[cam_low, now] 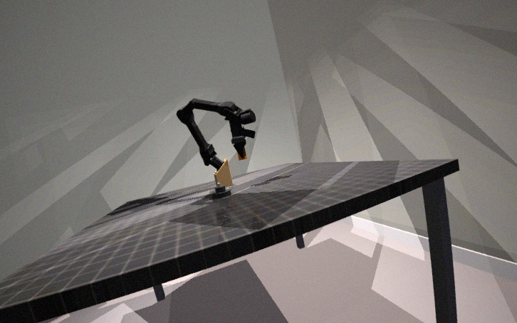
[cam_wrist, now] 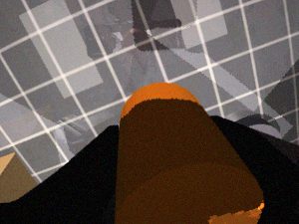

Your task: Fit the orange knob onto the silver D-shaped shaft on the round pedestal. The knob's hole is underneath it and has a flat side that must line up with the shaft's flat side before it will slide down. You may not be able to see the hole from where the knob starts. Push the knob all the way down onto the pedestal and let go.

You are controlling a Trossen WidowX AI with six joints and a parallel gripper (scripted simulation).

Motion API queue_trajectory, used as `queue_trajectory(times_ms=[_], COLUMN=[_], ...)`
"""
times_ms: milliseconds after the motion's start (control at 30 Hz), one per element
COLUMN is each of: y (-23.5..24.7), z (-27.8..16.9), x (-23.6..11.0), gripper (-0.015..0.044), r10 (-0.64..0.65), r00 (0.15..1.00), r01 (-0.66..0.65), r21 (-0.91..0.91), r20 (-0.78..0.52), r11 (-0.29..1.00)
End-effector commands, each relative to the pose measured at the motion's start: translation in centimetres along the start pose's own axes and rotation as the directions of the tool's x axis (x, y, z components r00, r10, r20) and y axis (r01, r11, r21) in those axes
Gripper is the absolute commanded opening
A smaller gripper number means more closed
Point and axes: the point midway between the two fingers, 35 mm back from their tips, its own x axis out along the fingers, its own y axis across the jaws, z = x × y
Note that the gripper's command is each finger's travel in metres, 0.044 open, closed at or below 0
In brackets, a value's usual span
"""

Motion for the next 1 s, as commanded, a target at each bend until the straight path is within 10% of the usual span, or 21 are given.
queue_trajectory(times_ms=[0,967], y=[0.1,0.0], z=[0.1,2.1], x=[-0.4,-6.3], gripper=[0.0,0.0], r10=[-0.02,-0.605], r00=[1.0,0.796], r01=[0.02,0.605], r21=[0.003,-0.001], r20=[0.0,0.005], r11=[1.0,0.796])
